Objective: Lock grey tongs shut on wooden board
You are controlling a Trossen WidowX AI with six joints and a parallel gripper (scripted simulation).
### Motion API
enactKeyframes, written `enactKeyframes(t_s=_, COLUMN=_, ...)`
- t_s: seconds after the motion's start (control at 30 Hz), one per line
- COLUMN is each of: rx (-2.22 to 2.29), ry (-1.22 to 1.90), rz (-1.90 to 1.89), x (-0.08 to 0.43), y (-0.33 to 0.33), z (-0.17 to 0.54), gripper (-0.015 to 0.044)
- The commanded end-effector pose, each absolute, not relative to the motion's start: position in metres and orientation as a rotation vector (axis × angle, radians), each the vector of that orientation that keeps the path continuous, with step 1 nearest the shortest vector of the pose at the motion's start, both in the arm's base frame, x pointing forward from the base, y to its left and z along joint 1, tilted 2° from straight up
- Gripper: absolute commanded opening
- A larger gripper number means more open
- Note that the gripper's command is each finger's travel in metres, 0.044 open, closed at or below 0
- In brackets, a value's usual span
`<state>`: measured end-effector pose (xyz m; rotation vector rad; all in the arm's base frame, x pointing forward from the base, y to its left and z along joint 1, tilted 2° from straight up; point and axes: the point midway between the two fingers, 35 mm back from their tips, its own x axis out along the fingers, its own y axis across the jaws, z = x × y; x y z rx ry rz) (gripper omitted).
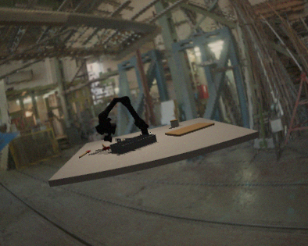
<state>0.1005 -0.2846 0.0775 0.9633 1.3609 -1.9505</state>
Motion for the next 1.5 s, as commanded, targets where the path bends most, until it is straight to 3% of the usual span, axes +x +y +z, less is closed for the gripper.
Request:
enactKeyframes(t_s=0.0, rx=1.174, ry=1.048, rz=-1.965, x=0.172, y=-0.274, z=0.094, gripper=0.044)
enactKeyframes(t_s=0.57, rx=1.947, ry=0.511, rz=-1.836, x=0.348, y=-0.162, z=0.162, gripper=0.044)
enactKeyframes(t_s=1.47, rx=1.994, ry=0.467, rz=-1.856, x=0.362, y=-0.163, z=0.161, gripper=0.044)
